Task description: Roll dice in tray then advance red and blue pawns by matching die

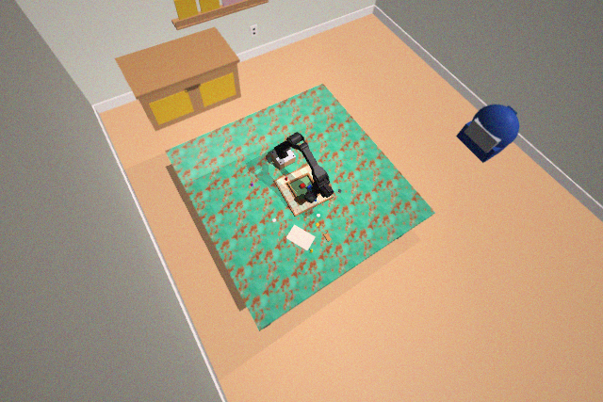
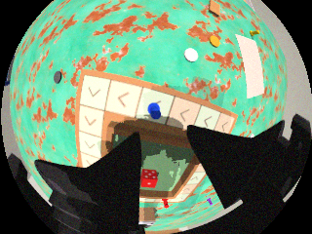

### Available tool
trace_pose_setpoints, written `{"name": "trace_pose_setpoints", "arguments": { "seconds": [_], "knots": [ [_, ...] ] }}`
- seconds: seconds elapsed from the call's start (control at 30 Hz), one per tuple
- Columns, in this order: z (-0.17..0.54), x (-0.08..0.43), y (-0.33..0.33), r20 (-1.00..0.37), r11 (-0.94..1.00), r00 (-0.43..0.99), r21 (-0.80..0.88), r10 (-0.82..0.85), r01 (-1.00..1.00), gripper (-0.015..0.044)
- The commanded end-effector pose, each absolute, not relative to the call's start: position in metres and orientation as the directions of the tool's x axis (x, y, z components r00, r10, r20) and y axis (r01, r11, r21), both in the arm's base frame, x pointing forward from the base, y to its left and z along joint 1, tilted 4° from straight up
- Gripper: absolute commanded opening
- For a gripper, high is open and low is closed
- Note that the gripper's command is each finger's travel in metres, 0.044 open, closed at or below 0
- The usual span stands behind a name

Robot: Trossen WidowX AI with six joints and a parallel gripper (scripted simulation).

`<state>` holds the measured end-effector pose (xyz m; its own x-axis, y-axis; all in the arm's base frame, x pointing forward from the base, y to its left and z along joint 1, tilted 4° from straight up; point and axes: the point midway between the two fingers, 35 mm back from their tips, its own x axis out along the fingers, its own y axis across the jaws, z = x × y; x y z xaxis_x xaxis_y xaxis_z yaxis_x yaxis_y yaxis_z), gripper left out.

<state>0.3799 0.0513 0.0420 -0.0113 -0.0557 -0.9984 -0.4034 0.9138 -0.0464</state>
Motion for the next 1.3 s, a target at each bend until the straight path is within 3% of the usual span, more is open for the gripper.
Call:
{"name": "trace_pose_setpoints", "arguments": {
  "seconds": [0.0, 1.23, 1.27],
  "knots": [
    [0.039, 0.386, 0.055, -0.998, 0.918, -0.017, -0.043, -0.054, -0.393, 0.02],
    [-0.017, 0.384, 0.052, -0.998, 0.918, -0.017, -0.043, -0.054, -0.393, 0.02],
    [-0.017, 0.384, 0.052, -0.998, 0.918, -0.017, -0.043, -0.054, -0.393, 0.0174]
  ]
}}
